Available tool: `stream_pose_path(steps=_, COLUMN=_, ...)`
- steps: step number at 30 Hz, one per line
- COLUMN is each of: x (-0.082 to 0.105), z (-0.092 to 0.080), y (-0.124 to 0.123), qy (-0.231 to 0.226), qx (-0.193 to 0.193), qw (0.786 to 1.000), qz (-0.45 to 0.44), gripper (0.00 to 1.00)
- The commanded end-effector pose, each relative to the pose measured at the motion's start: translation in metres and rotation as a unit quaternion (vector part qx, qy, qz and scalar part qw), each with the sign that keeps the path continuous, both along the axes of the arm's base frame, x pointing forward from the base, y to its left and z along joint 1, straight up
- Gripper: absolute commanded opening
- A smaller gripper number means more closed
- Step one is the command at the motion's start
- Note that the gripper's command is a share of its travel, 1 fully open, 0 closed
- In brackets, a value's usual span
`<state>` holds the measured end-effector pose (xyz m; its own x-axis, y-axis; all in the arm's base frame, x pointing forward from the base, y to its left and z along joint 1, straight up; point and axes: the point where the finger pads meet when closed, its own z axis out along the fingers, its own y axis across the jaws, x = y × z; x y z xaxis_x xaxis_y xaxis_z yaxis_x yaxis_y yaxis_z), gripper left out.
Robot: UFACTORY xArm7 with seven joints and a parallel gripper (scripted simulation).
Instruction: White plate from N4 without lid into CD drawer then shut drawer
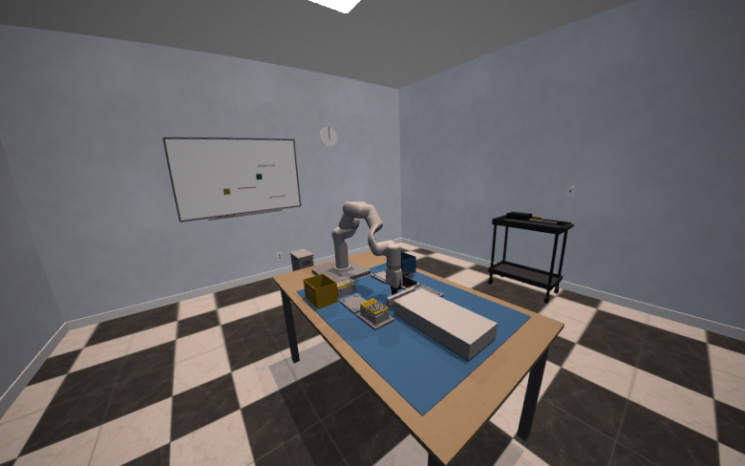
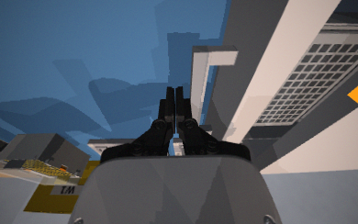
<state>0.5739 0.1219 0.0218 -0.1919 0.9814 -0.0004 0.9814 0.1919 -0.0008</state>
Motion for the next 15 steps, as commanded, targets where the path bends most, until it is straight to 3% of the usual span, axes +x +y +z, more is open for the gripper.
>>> stream_pose_path(steps=1, x=0.009, z=0.002, y=0.002, qy=-0.002, qx=0.001, qw=1.000, qz=0.000, gripper=0.00)
stream_pose_path(steps=15, x=0.027, z=0.002, y=0.005, qy=-0.003, qx=0.001, qw=1.000, qz=0.000, gripper=0.00)
